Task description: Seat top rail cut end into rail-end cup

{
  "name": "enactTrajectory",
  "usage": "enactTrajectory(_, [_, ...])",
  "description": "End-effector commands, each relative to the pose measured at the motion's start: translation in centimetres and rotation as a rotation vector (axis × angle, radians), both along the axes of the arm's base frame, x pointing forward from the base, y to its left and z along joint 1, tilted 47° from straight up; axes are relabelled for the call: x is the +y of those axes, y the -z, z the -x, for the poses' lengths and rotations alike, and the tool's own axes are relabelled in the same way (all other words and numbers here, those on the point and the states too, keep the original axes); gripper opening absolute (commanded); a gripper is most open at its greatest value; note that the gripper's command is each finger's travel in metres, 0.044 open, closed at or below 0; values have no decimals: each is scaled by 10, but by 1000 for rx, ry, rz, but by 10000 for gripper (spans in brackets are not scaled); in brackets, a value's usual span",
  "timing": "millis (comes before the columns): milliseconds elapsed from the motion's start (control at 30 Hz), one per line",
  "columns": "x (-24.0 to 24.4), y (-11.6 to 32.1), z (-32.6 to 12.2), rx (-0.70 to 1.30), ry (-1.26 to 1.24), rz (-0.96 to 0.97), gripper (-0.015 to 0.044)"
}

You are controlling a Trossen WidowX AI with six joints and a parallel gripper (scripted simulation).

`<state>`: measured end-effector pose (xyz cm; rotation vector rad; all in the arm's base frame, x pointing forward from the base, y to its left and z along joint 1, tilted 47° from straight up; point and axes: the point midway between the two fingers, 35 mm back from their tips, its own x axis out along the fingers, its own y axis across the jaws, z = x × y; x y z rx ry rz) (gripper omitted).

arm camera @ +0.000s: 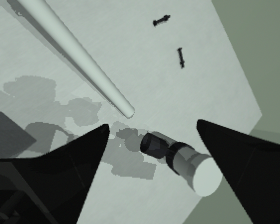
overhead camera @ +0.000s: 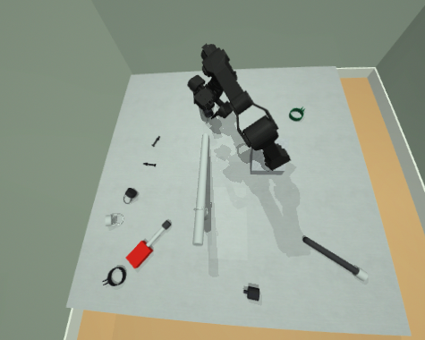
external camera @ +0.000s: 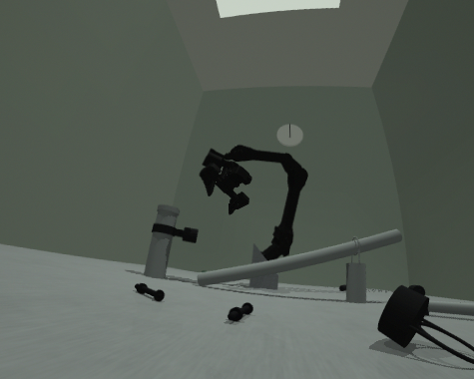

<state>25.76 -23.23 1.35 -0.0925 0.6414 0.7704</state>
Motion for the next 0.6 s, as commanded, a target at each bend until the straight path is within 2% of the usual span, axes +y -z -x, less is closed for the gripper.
enactTrajectory(0, [-33,54,22,-459,-343,288,440])
enactTrajectory(233, [-38,69,30,-646,-474,421,440])
enactTrajectory(567, [-38,69,30,-652,-478,426,440])
